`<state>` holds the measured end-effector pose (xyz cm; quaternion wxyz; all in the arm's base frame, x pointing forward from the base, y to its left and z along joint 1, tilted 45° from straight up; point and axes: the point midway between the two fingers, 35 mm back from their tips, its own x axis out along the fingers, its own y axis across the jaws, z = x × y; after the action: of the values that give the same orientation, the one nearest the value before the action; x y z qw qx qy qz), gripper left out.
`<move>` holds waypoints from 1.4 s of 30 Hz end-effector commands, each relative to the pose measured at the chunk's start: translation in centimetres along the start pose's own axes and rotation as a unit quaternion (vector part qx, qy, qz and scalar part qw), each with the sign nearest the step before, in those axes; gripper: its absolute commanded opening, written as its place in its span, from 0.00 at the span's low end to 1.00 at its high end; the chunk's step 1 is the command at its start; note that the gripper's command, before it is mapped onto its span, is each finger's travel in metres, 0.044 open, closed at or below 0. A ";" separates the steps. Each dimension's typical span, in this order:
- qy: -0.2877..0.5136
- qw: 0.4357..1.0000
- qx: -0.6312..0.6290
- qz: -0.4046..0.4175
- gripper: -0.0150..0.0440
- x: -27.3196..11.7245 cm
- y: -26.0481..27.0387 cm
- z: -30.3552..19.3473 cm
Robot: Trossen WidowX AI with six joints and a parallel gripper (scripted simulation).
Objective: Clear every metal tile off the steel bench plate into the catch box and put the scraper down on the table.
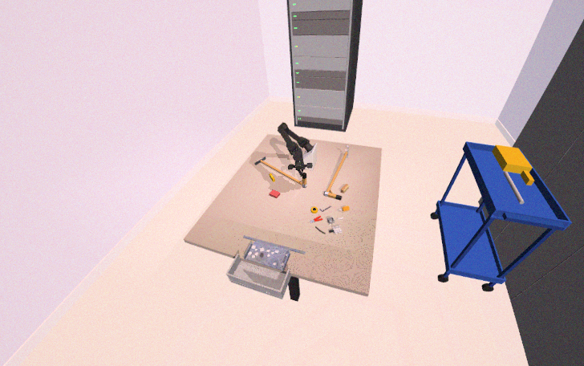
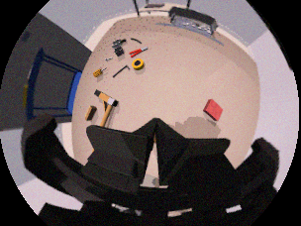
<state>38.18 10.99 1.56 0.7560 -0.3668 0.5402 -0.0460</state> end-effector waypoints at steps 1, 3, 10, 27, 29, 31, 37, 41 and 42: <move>-0.008 1.000 -0.011 -0.002 0.25 -0.3 1.7 0.6; -0.010 1.000 -0.019 -0.002 0.25 -0.3 2.7 0.8; -0.017 0.999 -0.045 -0.004 0.25 -0.5 6.2 1.0; -0.034 0.994 -0.100 -0.013 0.25 -0.9 13.3 0.7; -0.034 0.994 -0.100 -0.013 0.25 -0.6 13.3 0.6; -0.034 0.994 -0.100 -0.012 0.25 -0.3 13.3 0.5; -0.034 0.994 -0.100 -0.012 0.25 1.3 13.2 0.2; -0.034 0.994 -0.100 -0.012 0.25 2.3 13.1 -0.1; -0.034 0.994 -0.100 -0.012 0.25 2.6 13.1 -0.1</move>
<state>34.75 19.67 -7.86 0.7330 -0.4469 0.5128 0.0114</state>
